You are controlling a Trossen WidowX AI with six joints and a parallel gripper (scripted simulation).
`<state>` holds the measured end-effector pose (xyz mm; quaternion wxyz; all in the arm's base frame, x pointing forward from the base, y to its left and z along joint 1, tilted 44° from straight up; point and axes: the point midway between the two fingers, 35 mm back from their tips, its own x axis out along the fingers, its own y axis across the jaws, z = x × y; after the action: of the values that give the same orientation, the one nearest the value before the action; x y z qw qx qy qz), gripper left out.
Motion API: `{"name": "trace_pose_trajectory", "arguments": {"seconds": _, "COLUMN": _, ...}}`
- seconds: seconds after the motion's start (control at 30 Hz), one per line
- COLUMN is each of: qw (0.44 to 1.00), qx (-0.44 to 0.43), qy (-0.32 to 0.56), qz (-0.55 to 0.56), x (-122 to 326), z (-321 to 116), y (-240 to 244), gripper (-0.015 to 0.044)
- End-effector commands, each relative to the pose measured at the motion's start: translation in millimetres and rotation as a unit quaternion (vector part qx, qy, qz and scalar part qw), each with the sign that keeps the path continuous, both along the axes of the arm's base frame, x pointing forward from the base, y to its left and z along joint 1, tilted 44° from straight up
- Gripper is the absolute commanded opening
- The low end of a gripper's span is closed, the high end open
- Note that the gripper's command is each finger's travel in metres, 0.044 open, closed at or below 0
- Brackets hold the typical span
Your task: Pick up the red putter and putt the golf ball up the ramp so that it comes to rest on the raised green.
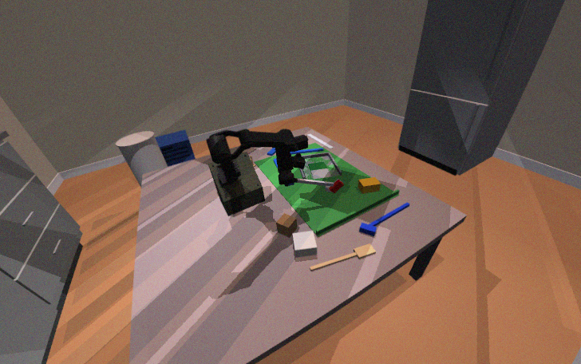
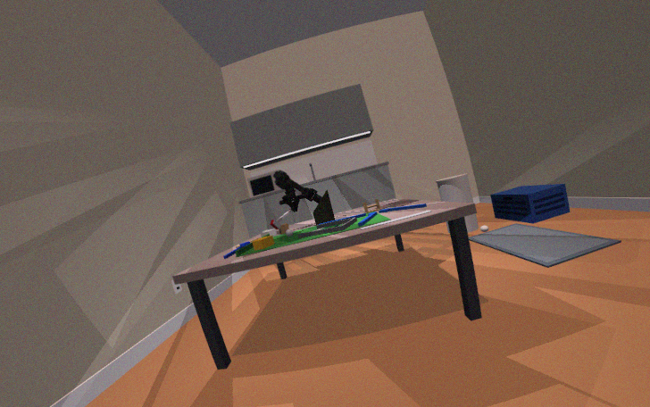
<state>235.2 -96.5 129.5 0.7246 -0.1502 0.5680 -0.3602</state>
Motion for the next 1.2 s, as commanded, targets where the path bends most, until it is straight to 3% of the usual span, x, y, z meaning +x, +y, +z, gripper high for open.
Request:
{"name": "trace_pose_trajectory", "arguments": {"seconds": 0.0, "qw": 1.0, "qx": -0.003, "qy": 0.002, "qz": 0.002, "x": -0.2, "z": -13.4, "y": -13.1, "gripper": 0.0}}
{"name": "trace_pose_trajectory", "arguments": {"seconds": 1.17, "qw": 1.0, "qx": -0.005, "qy": 0.0, "qz": -0.002, "x": 2.2, "z": -33.4, "y": -35.9, "gripper": 0.0}}
